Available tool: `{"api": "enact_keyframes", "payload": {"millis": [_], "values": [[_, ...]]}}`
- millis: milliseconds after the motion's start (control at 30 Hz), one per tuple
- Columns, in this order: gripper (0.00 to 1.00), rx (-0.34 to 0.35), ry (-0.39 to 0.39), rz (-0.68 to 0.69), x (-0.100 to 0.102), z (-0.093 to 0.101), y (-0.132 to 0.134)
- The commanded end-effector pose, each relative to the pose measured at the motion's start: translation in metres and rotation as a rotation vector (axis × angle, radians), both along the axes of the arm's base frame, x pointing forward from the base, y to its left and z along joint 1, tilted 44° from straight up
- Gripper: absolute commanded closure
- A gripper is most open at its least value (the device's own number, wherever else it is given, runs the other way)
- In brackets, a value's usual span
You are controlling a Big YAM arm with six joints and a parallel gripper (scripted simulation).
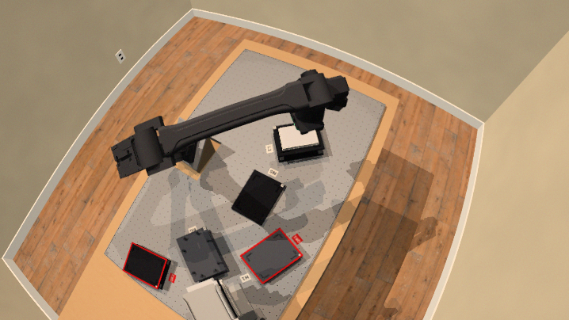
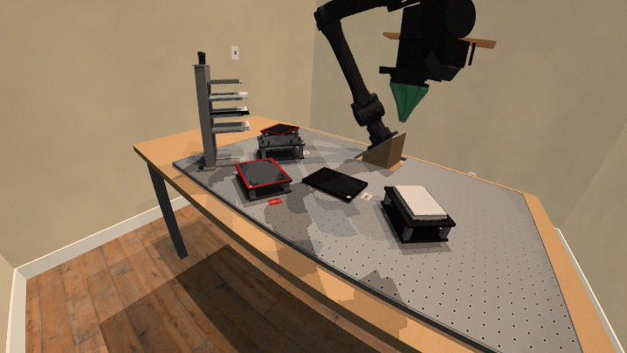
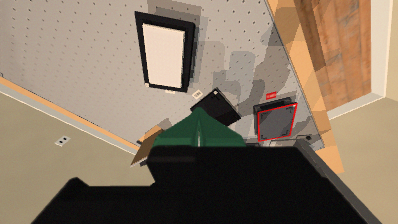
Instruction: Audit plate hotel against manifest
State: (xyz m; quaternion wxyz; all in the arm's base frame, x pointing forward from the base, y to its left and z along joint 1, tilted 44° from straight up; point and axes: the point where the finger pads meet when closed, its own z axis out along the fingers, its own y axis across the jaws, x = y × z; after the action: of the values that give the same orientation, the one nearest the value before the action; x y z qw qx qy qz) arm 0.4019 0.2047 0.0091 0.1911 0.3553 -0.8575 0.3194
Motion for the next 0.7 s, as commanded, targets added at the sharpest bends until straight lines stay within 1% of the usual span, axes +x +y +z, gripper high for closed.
{"api": "enact_keyframes", "payload": {"millis": [0, 67, 133, 233, 300, 400, 500, 600, 667], "values": [[1.0, 0.019, -0.102, -0.088, 0.008, 0.018, -0.01], [1.0, 0.016, -0.099, -0.088, 0.004, 0.023, -0.014], [1.0, 0.016, -0.099, -0.088, 0.004, 0.023, -0.014], [1.0, 0.011, -0.159, -0.144, 0.001, 0.029, -0.02], [1.0, 0.005, -0.161, -0.153, -0.004, 0.034, -0.025], [1.0, 0.002, -0.224, -0.209, -0.007, 0.038, -0.03], [1.0, -0.003, -0.228, -0.217, -0.014, 0.045, -0.037], [1.0, -0.007, -0.288, -0.274, -0.018, 0.05, -0.043], [1.0, -0.011, -0.294, -0.282, -0.02, 0.052, -0.045]]}}
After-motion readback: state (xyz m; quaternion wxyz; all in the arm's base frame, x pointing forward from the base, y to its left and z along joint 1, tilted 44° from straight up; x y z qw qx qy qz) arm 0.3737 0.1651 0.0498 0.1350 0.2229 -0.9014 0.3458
